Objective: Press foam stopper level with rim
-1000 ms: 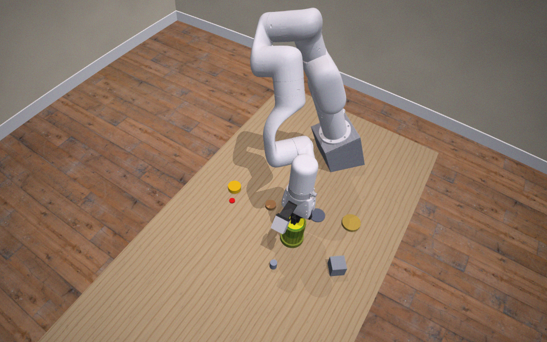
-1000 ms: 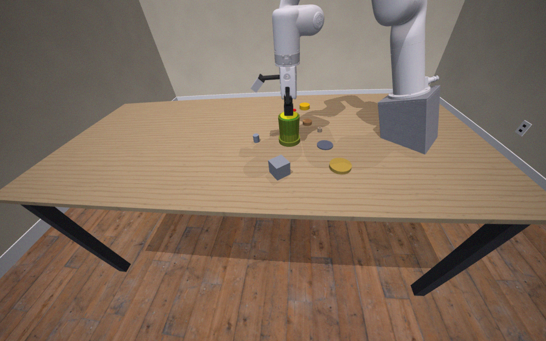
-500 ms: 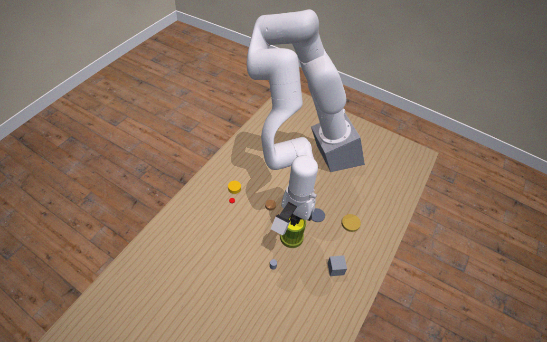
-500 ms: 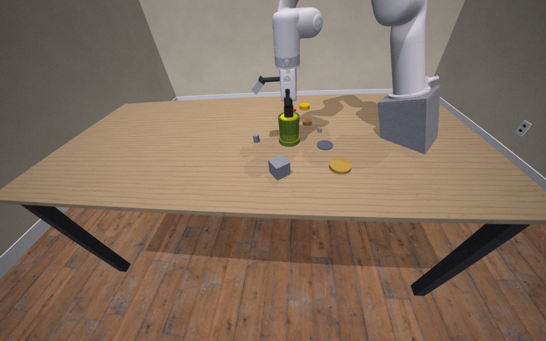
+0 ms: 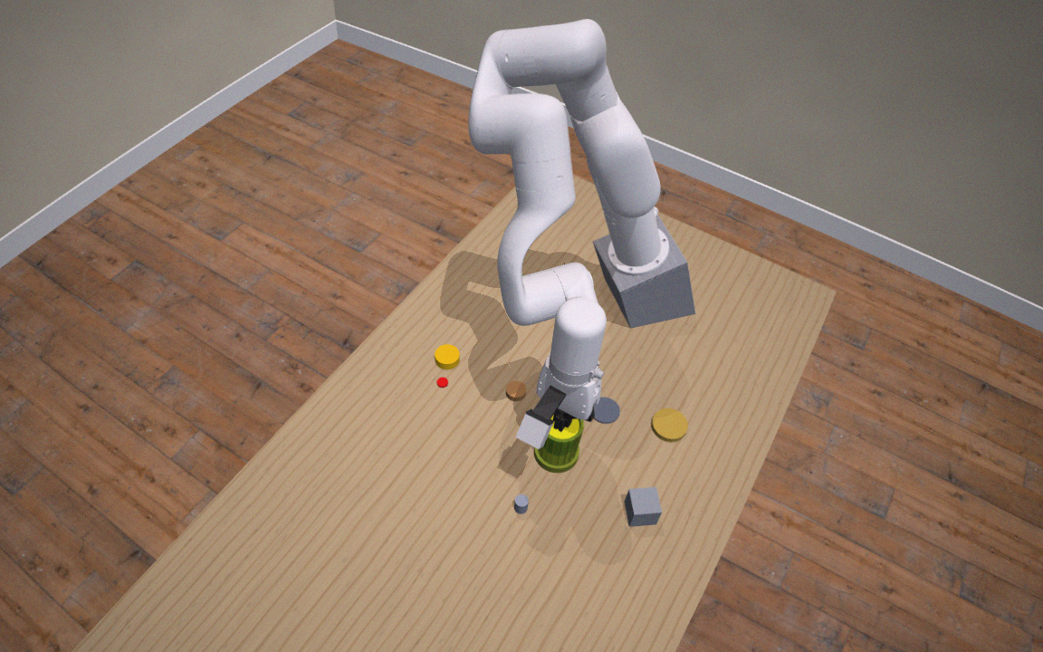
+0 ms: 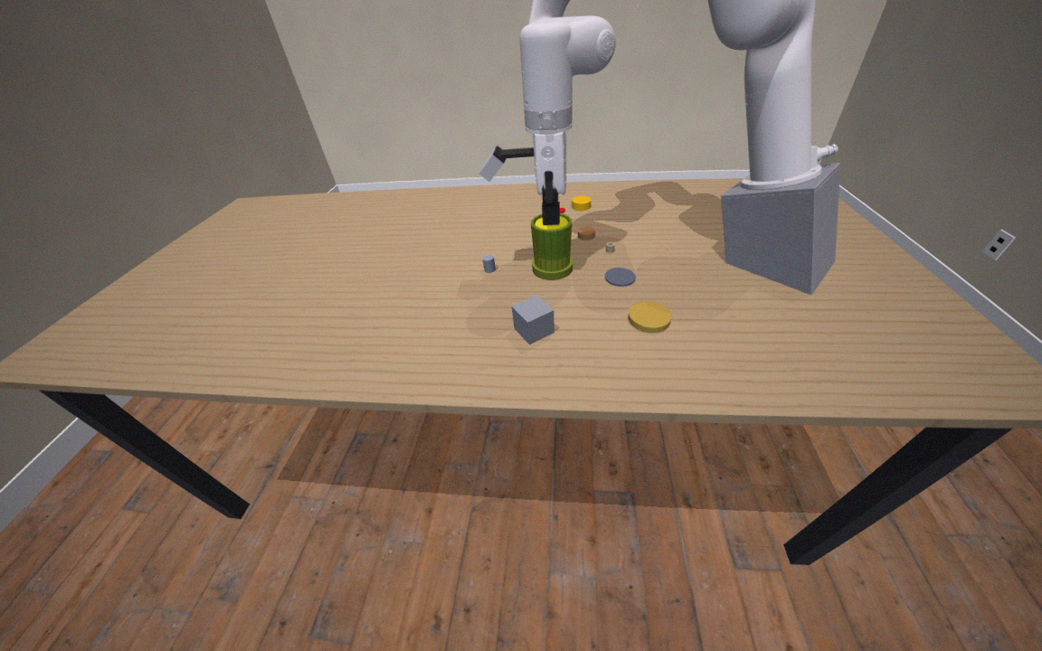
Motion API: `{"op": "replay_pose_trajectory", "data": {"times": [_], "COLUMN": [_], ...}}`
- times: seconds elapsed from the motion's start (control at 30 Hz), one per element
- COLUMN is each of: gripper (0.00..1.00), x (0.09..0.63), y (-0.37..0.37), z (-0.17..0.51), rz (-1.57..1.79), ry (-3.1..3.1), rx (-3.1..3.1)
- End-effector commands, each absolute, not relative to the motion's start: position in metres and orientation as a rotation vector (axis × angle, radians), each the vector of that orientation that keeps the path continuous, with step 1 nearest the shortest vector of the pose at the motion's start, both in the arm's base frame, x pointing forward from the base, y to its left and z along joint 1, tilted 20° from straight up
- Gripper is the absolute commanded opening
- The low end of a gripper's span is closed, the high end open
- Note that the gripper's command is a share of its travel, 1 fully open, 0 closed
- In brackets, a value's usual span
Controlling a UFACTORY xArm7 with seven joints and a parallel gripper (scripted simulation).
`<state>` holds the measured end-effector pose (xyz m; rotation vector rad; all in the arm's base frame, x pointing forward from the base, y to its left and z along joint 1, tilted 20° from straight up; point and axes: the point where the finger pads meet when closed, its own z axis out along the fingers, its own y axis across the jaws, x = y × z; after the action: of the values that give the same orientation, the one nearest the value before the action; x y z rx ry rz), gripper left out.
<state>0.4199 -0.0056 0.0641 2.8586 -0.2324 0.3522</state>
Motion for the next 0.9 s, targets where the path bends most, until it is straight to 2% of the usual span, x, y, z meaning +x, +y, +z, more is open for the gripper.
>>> {"op": "replay_pose_trajectory", "data": {"times": [0.0,0.87], "gripper": [0.00,0.00], "x": [0.421,0.414], "y": [-0.005,0.003], "z": [0.065,0.094], "rz": [0.357,0.357], "ry": [-0.231,-0.231], "rx": [2.858,2.858]}}
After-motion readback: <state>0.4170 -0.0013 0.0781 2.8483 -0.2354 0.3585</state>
